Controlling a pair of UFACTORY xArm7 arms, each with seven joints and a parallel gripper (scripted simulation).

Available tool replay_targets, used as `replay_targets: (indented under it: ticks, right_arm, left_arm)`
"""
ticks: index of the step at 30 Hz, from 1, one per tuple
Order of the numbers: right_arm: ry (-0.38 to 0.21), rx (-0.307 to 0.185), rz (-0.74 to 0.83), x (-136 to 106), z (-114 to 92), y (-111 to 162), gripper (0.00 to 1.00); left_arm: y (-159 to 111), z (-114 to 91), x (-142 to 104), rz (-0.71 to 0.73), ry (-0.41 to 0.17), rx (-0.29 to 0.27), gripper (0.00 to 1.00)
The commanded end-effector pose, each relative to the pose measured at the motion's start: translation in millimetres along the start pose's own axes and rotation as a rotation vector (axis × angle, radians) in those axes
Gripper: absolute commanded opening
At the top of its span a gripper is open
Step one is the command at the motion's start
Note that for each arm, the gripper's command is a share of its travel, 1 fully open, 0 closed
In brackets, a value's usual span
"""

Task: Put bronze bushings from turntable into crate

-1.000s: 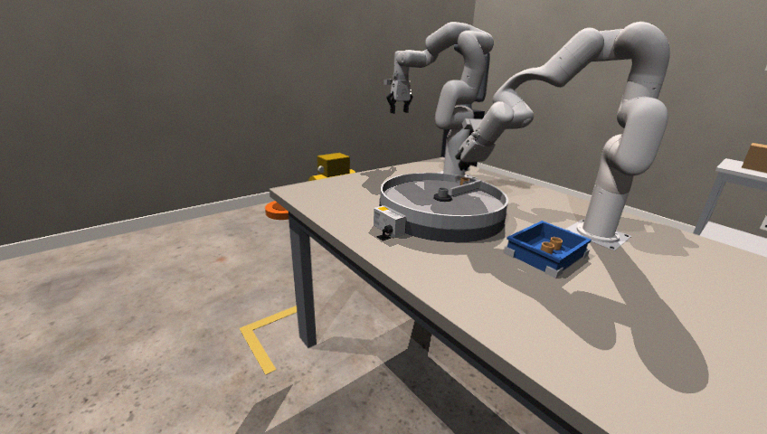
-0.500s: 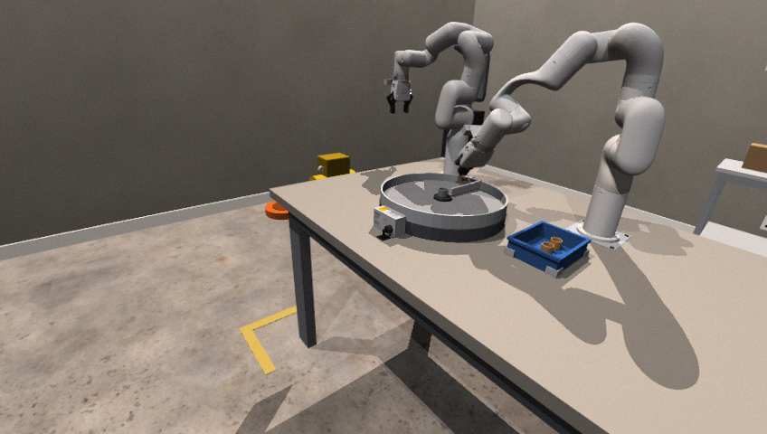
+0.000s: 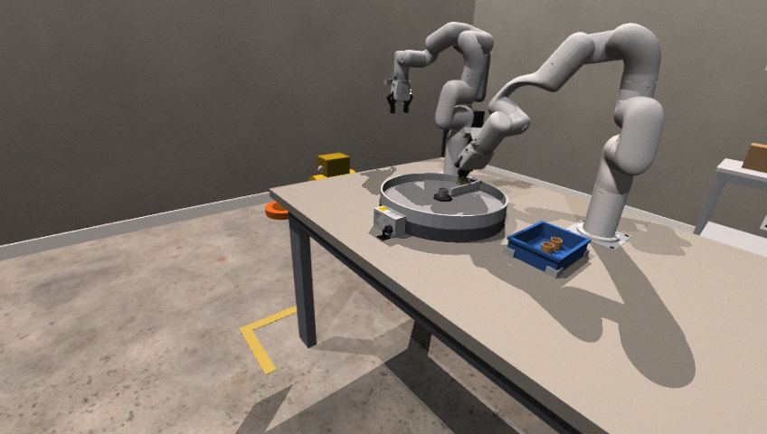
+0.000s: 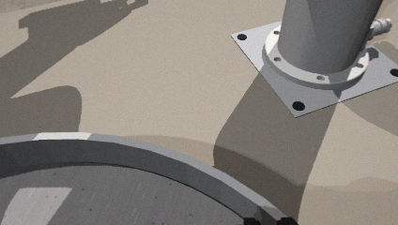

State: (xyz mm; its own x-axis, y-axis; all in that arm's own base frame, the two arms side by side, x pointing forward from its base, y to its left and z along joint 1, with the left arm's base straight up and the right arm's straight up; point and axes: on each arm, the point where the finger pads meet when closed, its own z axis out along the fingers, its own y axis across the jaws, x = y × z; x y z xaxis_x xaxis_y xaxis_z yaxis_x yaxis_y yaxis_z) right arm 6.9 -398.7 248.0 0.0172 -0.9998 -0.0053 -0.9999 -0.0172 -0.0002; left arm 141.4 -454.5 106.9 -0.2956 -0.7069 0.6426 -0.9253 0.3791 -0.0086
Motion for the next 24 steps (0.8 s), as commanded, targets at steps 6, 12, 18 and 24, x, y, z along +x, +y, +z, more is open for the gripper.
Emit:
replay_targets:
  ticks: [6,12,18,24]
  right_arm:
    - [0.005,0.000,0.000,1.2,-2.0,0.0,1.00]
    - [0.005,0.000,0.000,1.2,-2.0,0.0,1.00]
    - [0.005,0.000,0.000,1.2,-2.0,0.0,1.00]
    - [0.005,0.000,0.000,1.2,-2.0,0.0,1.00]
  left_arm:
    - [-0.9,-0.3,1.3,0.002,0.002,0.002,0.12]
    - [-0.9,4.5,-2.7,0.002,0.002,0.002,0.12]
    - [-0.8,7.9,-5.6,0.002,0.002,0.002,0.12]
    - [-0.8,7.9,-5.6,0.002,0.002,0.002,0.12]
